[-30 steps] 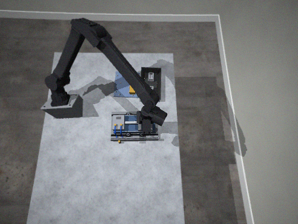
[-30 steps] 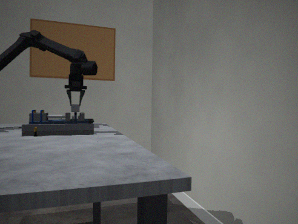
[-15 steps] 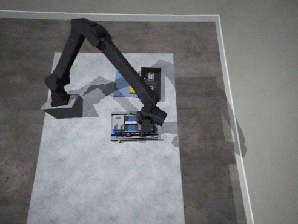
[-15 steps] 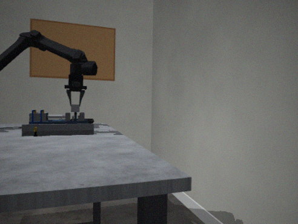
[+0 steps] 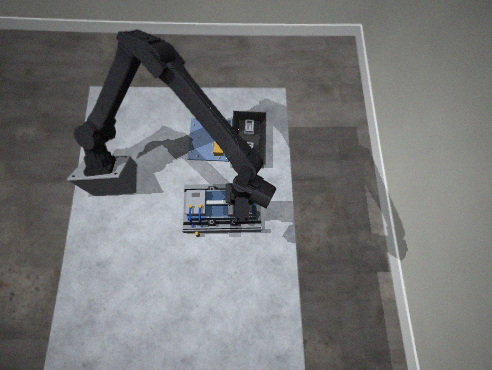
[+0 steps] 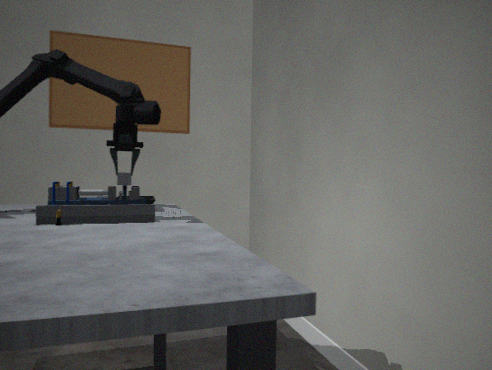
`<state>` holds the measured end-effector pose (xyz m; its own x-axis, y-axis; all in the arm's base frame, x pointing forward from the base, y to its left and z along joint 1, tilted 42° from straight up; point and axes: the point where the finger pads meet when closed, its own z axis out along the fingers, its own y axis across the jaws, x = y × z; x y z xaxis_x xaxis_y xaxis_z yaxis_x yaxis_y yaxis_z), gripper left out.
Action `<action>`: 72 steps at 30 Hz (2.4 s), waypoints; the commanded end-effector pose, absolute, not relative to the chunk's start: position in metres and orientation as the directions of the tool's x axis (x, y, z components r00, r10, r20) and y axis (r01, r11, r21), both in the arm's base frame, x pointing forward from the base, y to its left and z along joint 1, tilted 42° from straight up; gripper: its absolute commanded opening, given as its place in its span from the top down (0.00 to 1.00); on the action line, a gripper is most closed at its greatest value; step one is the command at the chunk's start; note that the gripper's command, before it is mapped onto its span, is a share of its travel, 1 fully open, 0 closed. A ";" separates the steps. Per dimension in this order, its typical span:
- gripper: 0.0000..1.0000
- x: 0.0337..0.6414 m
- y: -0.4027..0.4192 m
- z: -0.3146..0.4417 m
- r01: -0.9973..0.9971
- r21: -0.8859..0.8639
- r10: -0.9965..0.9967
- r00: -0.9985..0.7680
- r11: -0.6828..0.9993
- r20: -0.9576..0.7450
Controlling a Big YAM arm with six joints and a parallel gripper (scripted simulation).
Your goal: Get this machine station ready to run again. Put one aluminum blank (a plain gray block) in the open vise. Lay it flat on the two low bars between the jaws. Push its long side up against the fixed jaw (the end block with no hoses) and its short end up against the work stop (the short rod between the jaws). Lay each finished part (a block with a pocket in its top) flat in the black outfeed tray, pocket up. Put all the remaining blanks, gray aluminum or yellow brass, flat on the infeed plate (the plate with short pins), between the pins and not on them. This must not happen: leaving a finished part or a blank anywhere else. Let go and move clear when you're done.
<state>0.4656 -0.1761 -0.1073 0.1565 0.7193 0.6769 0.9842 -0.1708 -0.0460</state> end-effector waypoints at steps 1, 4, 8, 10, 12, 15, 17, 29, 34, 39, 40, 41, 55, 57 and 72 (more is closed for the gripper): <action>1.00 0.479 -0.185 -0.103 0.984 -0.009 0.734 0.140 -0.179 0.665; 1.00 0.479 -0.185 -0.103 0.984 -0.009 0.734 0.140 -0.179 0.665; 1.00 0.479 -0.185 -0.103 0.984 -0.009 0.734 0.139 -0.179 0.665; 1.00 0.479 -0.185 -0.103 0.984 -0.009 0.734 0.139 -0.179 0.665; 1.00 0.479 -0.185 -0.103 0.984 -0.009 0.734 0.139 -0.179 0.665; 1.00 0.479 -0.185 -0.103 0.984 -0.009 0.734 0.139 -0.179 0.665; 1.00 0.479 -0.185 -0.103 0.984 -0.009 0.734 0.139 -0.179 0.665; 1.00 0.479 -0.182 -0.104 0.984 -0.013 0.732 0.140 -0.176 0.666; 1.00 0.477 -0.179 -0.107 0.985 -0.019 0.731 0.141 -0.173 0.668; 1.00 0.476 -0.177 -0.109 0.985 -0.023 0.729 0.144 -0.173 0.669; 1.00 0.475 -0.177 -0.110 0.984 -0.025 0.728 0.146 -0.174 0.670; 1.00 0.474 -0.177 -0.111 0.984 -0.027 0.727 0.147 -0.175 0.671; 1.00 0.476 -0.174 -0.113 0.985 -0.026 0.728 0.145 -0.172 0.670; 1.00 0.474 -0.176 -0.115 0.984 -0.028 0.726 0.151 -0.179 0.671; 1.00 0.477 -0.169 -0.117 0.985 -0.026 0.728 0.144 -0.172 0.670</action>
<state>0.4678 -0.1689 -0.1153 0.1547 0.7203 0.6762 0.9843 -0.1710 -0.0431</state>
